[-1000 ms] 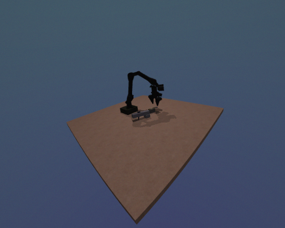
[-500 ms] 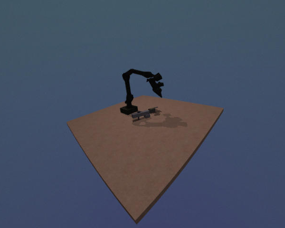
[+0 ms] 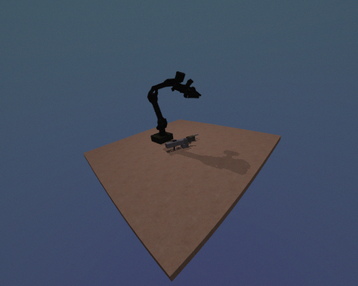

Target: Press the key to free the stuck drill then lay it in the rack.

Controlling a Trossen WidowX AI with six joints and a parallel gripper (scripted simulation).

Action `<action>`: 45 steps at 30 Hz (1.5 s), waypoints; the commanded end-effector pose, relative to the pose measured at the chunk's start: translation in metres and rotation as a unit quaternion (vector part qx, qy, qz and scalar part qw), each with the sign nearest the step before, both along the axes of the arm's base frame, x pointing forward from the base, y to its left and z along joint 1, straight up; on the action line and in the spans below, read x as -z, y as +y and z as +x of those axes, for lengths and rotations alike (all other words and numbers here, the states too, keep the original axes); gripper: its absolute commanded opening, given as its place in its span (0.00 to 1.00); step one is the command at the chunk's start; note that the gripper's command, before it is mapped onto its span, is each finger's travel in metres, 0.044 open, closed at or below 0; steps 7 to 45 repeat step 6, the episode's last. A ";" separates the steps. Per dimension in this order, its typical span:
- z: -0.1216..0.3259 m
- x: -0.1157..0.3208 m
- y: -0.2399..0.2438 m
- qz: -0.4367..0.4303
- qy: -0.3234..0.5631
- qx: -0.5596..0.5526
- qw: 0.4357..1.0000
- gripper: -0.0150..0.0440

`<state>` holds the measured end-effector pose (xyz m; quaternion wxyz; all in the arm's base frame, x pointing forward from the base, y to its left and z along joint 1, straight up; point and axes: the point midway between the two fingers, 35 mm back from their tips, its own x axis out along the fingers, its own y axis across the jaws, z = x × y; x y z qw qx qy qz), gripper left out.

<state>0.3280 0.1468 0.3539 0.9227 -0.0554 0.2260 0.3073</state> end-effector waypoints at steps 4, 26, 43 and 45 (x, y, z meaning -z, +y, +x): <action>-0.025 -0.085 -0.034 0.093 -0.096 0.040 0.990 1.00; -0.037 -0.110 -0.043 0.117 -0.127 0.049 0.984 1.00; -0.037 -0.110 -0.043 0.117 -0.127 0.049 0.984 1.00; -0.037 -0.110 -0.043 0.117 -0.127 0.049 0.984 1.00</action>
